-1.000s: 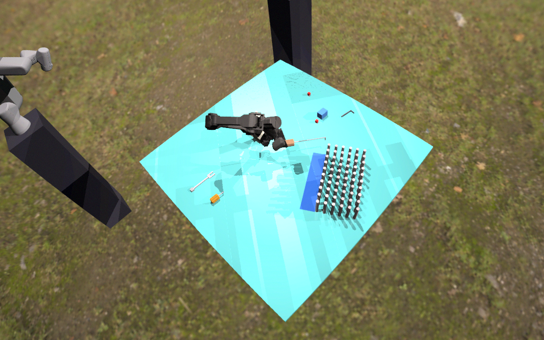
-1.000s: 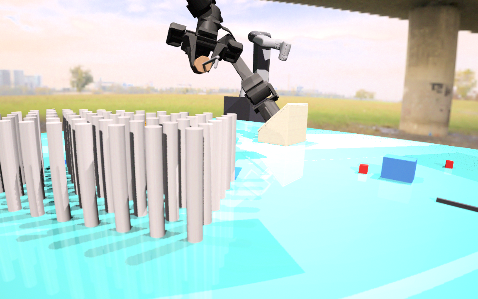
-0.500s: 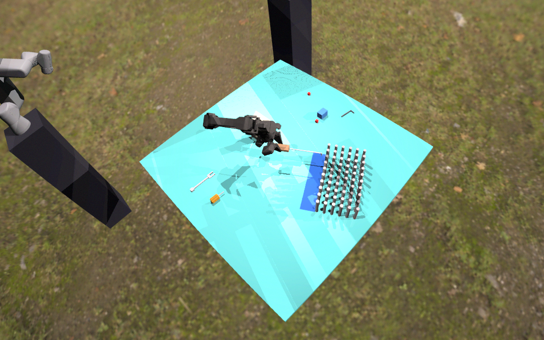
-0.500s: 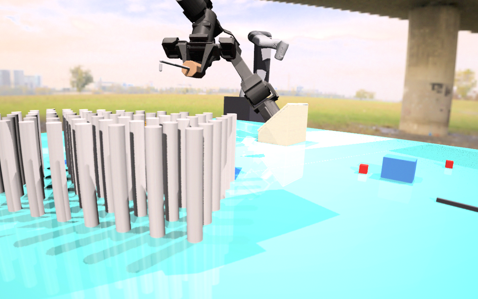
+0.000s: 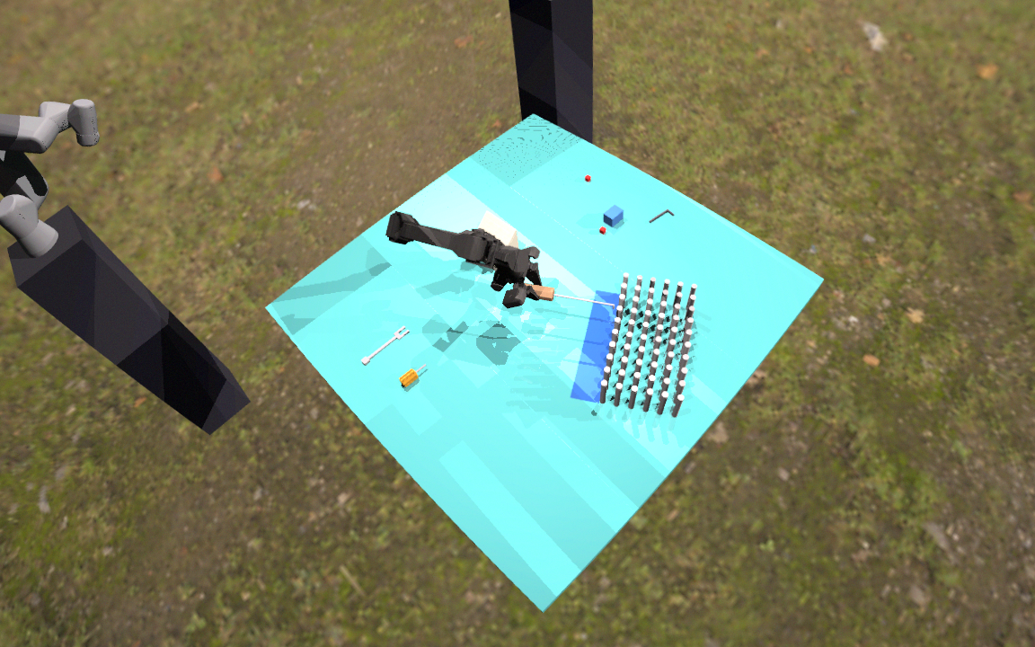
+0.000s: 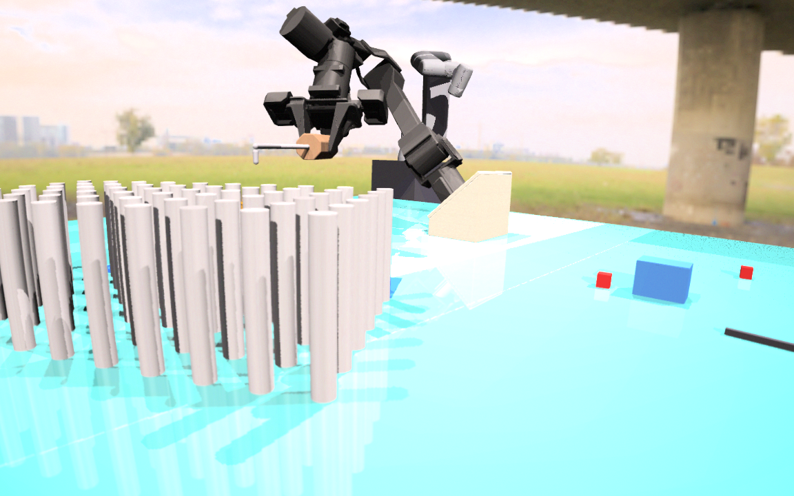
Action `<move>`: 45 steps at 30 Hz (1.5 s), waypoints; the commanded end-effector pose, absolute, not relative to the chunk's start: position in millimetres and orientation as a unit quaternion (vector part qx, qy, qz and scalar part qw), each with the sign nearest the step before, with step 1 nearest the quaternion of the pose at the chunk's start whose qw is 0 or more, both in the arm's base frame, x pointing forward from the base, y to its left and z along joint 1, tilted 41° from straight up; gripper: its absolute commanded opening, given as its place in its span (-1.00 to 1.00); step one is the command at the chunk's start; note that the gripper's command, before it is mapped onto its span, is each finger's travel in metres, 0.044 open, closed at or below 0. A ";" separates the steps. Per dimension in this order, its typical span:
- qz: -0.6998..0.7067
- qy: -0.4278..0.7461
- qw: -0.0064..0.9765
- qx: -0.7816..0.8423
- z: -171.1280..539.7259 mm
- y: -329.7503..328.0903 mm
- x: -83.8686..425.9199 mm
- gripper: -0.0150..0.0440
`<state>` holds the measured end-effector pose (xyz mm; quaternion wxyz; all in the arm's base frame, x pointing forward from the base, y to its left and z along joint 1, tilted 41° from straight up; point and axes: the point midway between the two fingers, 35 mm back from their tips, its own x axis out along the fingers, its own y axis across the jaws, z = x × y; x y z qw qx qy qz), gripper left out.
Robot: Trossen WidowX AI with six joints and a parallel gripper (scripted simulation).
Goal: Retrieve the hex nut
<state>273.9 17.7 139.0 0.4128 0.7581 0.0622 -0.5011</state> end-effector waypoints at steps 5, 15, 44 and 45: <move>-0.500 0.066 0.412 0.759 106.5 -9.7 278.1 -0.49; -0.495 0.063 0.417 0.760 70.1 -45.7 272.8 -0.49; -0.492 0.061 0.421 0.760 54.7 -54.7 275.9 -0.49; -0.492 0.061 0.421 0.760 54.6 -54.5 276.3 -0.49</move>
